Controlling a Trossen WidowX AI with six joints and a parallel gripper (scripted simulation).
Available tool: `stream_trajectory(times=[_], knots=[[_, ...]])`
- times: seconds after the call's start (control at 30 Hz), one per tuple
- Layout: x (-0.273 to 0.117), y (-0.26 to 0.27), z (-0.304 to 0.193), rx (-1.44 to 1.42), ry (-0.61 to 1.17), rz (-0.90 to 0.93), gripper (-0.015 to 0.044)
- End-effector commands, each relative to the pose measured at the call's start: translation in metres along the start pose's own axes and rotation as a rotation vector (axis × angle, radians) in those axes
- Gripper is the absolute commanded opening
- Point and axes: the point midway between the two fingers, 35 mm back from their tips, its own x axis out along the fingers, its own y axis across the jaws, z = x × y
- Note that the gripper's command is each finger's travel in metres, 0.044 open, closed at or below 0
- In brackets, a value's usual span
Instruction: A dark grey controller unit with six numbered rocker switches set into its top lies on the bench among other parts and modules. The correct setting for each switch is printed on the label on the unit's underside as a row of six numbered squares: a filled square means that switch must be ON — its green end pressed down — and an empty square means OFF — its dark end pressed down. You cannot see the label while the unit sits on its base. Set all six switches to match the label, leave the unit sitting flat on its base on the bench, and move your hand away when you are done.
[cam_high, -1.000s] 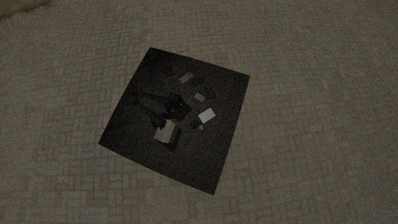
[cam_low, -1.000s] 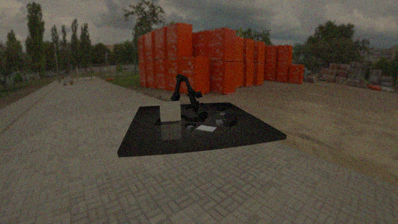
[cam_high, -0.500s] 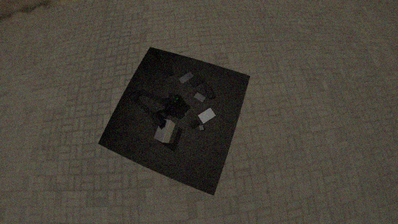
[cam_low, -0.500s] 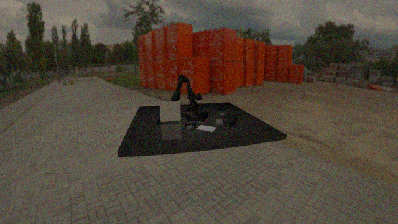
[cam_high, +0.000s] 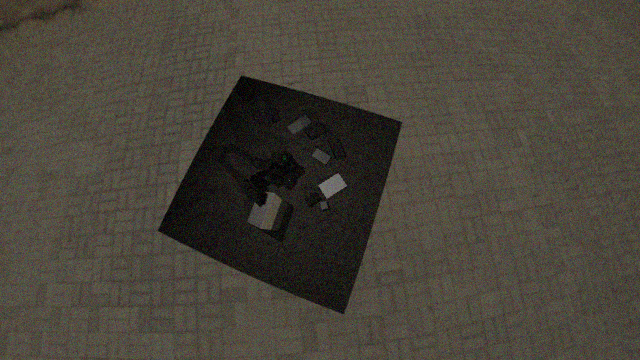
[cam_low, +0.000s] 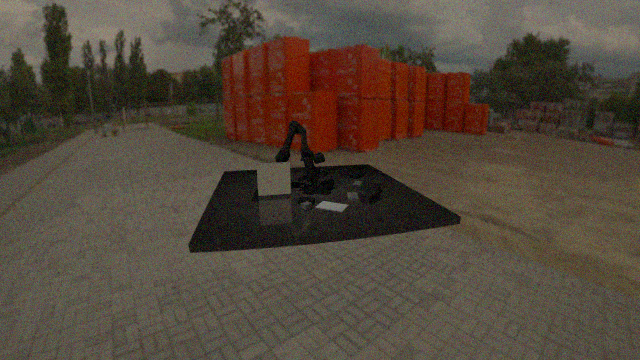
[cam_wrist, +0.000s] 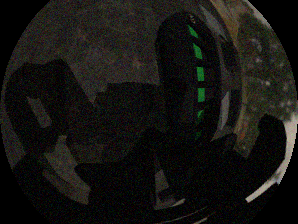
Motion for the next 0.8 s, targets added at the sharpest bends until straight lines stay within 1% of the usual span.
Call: stream_trajectory(times=[0.0,0.77], knots=[[0.0008,-0.0007,-0.0014,0.004,0.005,-0.002,0.0],[0.0034,-0.0094,-0.0013,0.004,0.005,-0.002,0.0]])
